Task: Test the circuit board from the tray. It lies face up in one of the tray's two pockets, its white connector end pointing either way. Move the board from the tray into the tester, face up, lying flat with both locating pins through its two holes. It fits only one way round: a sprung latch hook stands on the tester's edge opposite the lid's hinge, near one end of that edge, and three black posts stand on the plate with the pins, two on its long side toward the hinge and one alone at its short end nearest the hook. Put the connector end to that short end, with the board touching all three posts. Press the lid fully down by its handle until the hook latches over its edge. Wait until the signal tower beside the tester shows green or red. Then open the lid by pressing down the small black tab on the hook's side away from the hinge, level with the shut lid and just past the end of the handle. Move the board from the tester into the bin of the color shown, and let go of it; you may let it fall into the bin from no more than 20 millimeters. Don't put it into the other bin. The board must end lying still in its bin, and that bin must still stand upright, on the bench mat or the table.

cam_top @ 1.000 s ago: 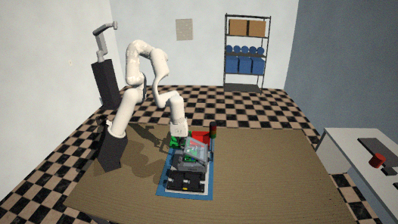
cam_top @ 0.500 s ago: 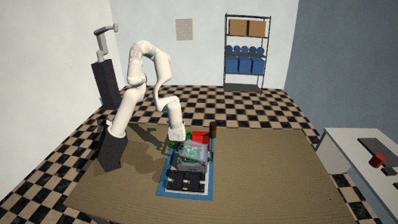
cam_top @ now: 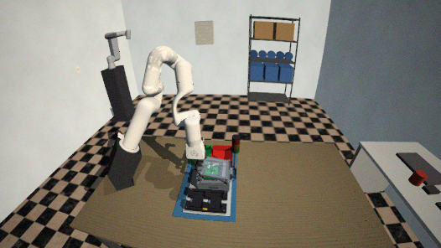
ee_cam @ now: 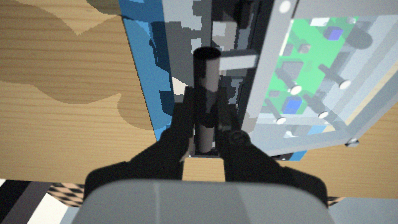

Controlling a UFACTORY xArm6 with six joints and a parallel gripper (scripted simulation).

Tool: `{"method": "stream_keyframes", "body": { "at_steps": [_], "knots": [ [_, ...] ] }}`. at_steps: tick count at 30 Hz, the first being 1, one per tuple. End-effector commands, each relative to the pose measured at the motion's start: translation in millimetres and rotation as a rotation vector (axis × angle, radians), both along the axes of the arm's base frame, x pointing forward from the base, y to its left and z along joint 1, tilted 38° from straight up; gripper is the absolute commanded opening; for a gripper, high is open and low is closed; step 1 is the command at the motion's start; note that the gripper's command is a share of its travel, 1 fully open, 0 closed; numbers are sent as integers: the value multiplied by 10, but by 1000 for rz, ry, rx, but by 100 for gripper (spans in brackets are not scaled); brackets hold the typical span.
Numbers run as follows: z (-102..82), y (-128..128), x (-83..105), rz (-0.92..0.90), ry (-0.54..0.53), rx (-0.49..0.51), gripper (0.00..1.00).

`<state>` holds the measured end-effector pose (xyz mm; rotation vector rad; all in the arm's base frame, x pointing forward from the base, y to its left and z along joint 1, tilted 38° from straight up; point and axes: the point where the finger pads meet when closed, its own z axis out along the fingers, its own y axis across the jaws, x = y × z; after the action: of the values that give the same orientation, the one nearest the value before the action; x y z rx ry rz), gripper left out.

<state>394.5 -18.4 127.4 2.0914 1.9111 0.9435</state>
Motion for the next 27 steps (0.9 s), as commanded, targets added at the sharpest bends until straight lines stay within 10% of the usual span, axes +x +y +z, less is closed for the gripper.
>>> {"method": "stream_keyframes", "body": {
  "at_steps": [1,27],
  "knots": [
    [-46,20,37,0,-6,0,0],
    [-253,96,146,0,-6,0,0]
  ]
}}
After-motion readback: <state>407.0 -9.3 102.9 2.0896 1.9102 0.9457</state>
